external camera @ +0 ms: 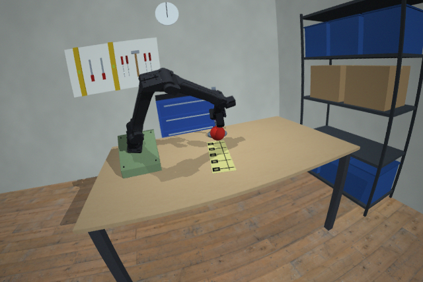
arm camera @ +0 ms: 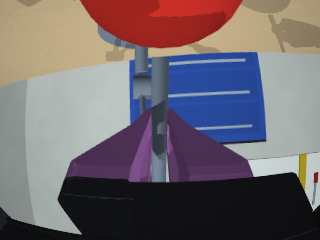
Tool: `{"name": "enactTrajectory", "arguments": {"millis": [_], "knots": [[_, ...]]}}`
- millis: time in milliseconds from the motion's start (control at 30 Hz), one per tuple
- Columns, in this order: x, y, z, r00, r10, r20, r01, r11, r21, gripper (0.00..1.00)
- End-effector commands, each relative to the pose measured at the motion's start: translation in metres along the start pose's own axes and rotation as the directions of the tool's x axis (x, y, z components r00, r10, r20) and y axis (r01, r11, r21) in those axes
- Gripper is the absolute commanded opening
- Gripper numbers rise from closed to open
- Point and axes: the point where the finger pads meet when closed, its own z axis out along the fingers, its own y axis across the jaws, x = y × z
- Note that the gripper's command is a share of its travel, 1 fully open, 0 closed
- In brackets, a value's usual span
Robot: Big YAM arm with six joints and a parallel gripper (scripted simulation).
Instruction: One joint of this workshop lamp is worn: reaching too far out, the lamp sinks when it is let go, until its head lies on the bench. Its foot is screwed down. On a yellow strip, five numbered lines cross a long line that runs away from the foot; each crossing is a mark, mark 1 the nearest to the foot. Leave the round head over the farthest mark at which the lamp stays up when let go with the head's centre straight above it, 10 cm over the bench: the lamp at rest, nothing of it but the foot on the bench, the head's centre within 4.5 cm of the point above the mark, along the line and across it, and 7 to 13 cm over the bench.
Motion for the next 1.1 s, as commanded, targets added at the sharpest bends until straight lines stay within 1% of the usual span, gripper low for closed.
{"name": "enactTrajectory", "arguments": {"millis": [0, 833, 1067], "knots": [[-0.0014, 0.0245, -0.0128, 1.0, 0.005, 0.001, -0.005, 0.998, -0.056, 0.0], [-0.0004, 0.0246, -0.0127, 1.0, 0.005, 0.001, -0.005, 0.998, -0.056, 0.0], [-0.0074, 0.0335, -0.016, 1.0, 0.005, 0.001, -0.005, 0.998, -0.056, 0.0]]}}
